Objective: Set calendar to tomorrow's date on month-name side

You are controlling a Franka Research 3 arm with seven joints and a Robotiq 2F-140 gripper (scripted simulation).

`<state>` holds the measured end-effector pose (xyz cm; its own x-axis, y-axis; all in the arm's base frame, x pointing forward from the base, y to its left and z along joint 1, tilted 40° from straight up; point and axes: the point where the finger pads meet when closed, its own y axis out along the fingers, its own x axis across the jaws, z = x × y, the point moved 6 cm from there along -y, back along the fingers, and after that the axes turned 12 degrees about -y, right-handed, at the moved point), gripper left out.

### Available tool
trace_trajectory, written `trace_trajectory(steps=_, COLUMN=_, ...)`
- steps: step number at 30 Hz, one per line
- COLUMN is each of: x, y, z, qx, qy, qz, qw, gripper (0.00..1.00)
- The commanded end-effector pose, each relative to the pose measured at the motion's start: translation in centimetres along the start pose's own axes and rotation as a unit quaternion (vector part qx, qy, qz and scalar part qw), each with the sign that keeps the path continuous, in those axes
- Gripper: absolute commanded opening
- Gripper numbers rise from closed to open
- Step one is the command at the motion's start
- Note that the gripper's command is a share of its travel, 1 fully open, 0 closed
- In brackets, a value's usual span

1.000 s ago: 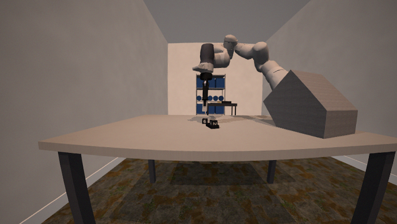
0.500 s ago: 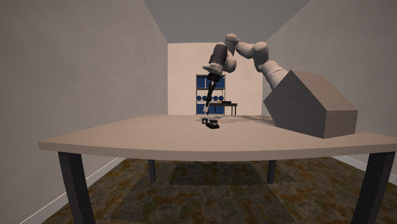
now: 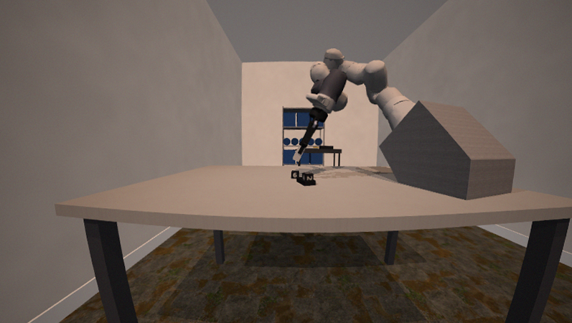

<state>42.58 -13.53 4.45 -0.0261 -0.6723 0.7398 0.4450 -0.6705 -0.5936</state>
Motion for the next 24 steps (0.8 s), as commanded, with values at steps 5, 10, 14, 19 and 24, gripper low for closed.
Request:
trace_trajectory(steps=5, x=0.2, y=0.3, z=-0.5, qx=0.033, qy=0.058, qz=-0.019, qw=0.998, gripper=0.29)
trace_trajectory(steps=10, x=0.1, y=0.8, z=-1.7, qx=0.094, qy=0.052, qz=-0.044, qw=0.993, gripper=0.29)
trace_trajectory(steps=14, x=-0.1, y=0.7, z=-1.9, qx=0.123, qy=0.054, qz=-0.048, qw=0.990, gripper=0.29)
trace_trajectory(steps=19, x=-0.5, y=0.6, z=-2.2, qx=0.152, qy=0.058, qz=-0.049, qw=0.985, gripper=0.29)
trace_trajectory(steps=24, x=-0.5, y=0.6, z=-2.3, qx=0.152, qy=0.058, qz=-0.049, qw=0.985, gripper=0.29)
